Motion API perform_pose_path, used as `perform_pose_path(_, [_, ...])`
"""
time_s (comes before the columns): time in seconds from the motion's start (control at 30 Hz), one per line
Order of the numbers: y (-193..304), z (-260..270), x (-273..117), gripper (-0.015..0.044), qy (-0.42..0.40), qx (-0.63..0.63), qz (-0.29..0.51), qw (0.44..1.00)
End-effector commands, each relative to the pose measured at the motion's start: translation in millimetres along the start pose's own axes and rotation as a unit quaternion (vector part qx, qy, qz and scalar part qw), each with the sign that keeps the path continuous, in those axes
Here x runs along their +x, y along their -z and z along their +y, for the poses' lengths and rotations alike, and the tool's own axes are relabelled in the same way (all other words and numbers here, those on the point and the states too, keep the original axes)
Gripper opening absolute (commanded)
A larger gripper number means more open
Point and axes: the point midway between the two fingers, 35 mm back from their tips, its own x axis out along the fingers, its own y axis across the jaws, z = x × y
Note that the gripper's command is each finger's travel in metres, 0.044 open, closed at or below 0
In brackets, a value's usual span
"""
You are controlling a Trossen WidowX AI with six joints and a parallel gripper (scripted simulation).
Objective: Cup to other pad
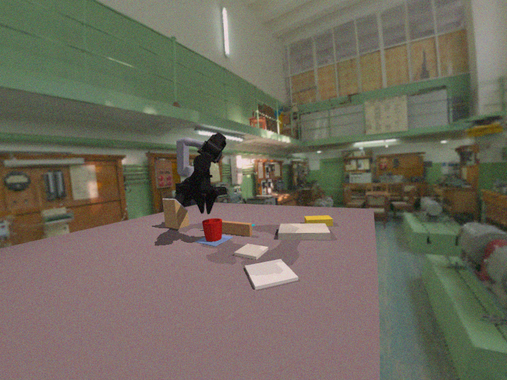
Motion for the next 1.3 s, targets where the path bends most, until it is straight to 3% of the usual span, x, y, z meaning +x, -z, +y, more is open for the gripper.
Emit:
perform_pose_path(0.0, [-0.3,0.9,4.1,0.0148,-0.001,0.004,0.002,1.0])
perform_pose_path(1.27, [0.2,1.3,64.2,0.0148,-0.001,0.003,0.004,1.0])
